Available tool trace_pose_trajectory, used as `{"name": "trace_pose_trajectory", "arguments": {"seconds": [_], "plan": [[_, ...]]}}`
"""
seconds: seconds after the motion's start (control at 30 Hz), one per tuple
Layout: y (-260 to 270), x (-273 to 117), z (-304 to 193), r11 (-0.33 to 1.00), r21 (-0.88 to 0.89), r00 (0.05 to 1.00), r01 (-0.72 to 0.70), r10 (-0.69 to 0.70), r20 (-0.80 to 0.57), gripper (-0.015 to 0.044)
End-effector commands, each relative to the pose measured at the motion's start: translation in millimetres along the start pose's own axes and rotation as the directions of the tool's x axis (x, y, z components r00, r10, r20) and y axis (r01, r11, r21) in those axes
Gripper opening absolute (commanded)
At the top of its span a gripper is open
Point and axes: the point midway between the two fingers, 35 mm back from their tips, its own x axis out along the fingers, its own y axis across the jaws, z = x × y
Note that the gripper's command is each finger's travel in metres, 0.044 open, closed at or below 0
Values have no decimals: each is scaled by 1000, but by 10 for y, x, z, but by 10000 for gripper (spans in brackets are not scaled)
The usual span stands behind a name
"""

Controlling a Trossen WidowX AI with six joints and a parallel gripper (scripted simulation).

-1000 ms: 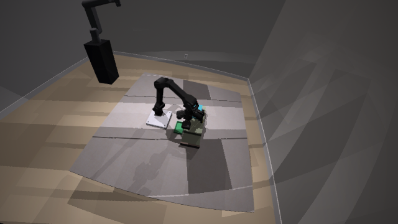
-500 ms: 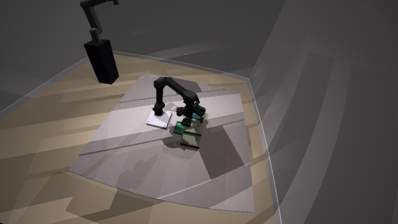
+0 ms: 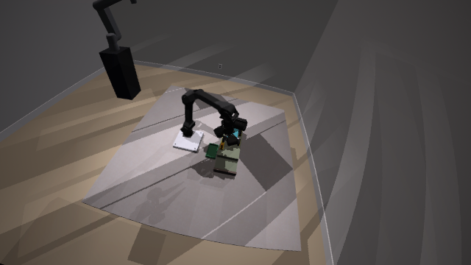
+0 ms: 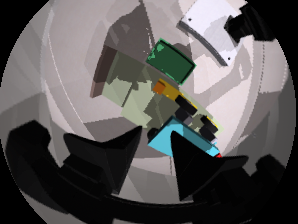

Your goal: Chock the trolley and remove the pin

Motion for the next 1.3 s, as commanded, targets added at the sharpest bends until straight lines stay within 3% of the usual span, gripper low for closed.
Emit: {"name": "trace_pose_trajectory", "arguments": {"seconds": [0.0, 0.23, 0.53, 1.27], "plan": [[-267, -42, -222, 971, -237, 999, 37, -42, -18, 190], [-792, -63, -492, 796, -596, 991, 111, -136, 3, 190], [-1501, -121, -700, 413, -897, 969, 159, -239, 62, 190], [-1566, 95, -690, 404, -901, 968, 159, -241, 63, 190]]}}
